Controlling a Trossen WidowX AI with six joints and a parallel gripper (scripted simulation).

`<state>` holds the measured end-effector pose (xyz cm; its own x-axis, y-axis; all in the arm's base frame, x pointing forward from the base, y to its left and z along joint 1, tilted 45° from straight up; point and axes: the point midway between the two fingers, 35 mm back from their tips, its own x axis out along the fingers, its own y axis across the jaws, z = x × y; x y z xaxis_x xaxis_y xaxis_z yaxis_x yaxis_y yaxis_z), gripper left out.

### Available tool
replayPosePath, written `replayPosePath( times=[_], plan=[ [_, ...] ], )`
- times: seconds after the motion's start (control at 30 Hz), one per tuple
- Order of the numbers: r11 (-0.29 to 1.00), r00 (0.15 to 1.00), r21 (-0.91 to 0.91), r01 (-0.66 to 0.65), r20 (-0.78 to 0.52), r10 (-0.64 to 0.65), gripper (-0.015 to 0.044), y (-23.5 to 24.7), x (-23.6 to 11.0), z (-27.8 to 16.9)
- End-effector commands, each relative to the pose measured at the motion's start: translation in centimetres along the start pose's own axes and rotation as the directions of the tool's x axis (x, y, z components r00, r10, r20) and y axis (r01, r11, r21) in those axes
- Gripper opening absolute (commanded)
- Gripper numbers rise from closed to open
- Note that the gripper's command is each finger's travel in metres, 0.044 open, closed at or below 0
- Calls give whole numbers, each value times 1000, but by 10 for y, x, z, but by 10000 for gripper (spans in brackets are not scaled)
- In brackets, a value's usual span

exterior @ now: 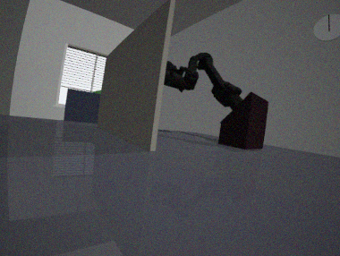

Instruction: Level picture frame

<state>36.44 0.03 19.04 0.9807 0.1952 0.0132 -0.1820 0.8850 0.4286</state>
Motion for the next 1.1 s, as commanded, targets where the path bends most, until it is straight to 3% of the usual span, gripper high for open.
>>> replayPosePath(
  times=[0.0, 1.07],
  plan=[
    [1000, 1000, 2, 5, 3, -5, 0, -1, 0, 1],
    [1000, 1000, 3, 5, 3, -5, 0, 7, 0, 0]
  ],
)
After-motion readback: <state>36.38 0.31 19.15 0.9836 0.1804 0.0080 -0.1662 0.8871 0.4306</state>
